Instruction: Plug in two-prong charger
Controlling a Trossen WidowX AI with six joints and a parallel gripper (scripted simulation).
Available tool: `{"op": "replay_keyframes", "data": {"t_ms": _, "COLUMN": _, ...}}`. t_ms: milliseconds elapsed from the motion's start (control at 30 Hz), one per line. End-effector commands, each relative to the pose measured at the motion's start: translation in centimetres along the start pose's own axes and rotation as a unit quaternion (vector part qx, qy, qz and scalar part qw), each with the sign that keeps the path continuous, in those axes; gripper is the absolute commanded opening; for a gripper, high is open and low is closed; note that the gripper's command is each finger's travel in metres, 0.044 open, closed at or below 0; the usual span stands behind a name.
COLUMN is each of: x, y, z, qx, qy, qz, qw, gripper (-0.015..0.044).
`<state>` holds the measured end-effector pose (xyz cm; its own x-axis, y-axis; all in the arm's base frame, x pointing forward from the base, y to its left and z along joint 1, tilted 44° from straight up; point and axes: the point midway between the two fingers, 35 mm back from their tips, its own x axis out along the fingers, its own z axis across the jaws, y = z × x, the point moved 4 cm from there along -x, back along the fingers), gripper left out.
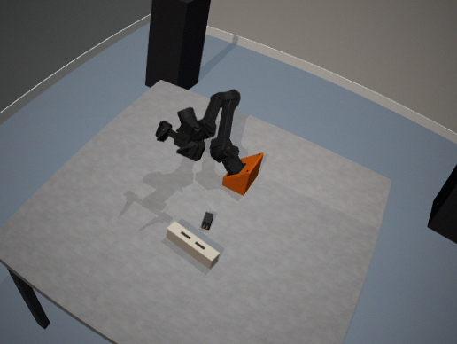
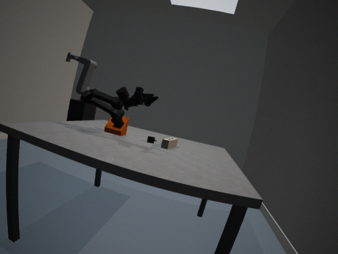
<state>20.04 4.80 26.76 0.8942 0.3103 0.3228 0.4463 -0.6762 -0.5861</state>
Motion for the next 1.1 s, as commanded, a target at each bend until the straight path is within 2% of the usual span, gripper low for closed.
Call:
{"op": "replay_keyframes", "data": {"t_ms": 0, "x": 0.0, "y": 0.0, "z": 0.0, "qx": 0.001, "qy": -0.001, "qz": 0.001, "qw": 1.000, "gripper": 0.0426}}
{"op": "replay_keyframes", "data": {"t_ms": 33, "x": 0.1, "y": 0.1, "z": 0.1, "qx": 0.005, "qy": -0.004, "qz": 0.005, "qw": 1.000, "gripper": 0.0440}}
{"op": "replay_keyframes", "data": {"t_ms": 500, "x": 2.4, "y": 2.6, "z": 2.5, "qx": 0.099, "qy": -0.079, "qz": 0.115, "qw": 0.985, "gripper": 0.0440}}
{"op": "replay_keyframes", "data": {"t_ms": 1067, "x": 3.8, "y": 5.5, "z": 6.1, "qx": 0.182, "qy": -0.153, "qz": 0.260, "qw": 0.936, "gripper": 0.0440}}
